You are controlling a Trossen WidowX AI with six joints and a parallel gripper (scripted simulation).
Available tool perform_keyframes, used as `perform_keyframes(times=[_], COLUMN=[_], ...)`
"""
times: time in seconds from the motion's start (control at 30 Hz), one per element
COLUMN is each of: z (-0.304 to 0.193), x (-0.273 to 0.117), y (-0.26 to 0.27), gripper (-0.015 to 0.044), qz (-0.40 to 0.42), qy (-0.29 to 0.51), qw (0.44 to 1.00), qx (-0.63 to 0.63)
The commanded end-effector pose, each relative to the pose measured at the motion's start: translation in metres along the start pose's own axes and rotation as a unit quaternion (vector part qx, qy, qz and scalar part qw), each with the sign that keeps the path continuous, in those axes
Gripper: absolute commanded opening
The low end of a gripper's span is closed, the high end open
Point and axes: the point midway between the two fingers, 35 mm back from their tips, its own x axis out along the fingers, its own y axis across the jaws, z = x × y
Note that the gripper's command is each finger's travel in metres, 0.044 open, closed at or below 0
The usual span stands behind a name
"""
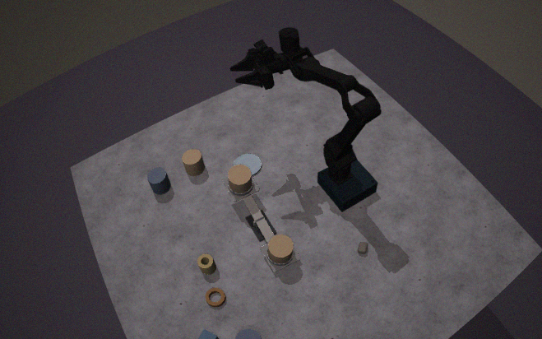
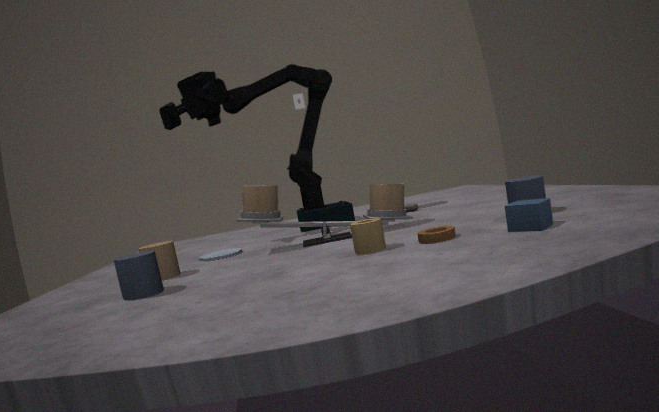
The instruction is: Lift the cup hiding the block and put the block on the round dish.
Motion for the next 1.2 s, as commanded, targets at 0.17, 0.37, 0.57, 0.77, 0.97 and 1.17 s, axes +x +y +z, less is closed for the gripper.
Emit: perform_keyframes(times=[0.17,0.37,0.57,0.77,0.97,1.17], z=[-0.01,-0.03,-0.057,-0.087,-0.117,-0.144], x=[0.031,0.057,0.064,0.051,0.023,-0.016], y=[0.034,0.086,0.139,0.187,0.222,0.242], gripper=[0.044,0.044,0.044,0.044,0.044,0.044], qz=[0.01,0.02,0.029,0.036,0.043,0.051], qy=[0.025,0.074,0.138,0.209,0.279,0.339], qw=[0.999,0.995,0.987,0.975,0.959,0.938], qx=[0.032,0.062,0.072,0.058,0.018,-0.048])
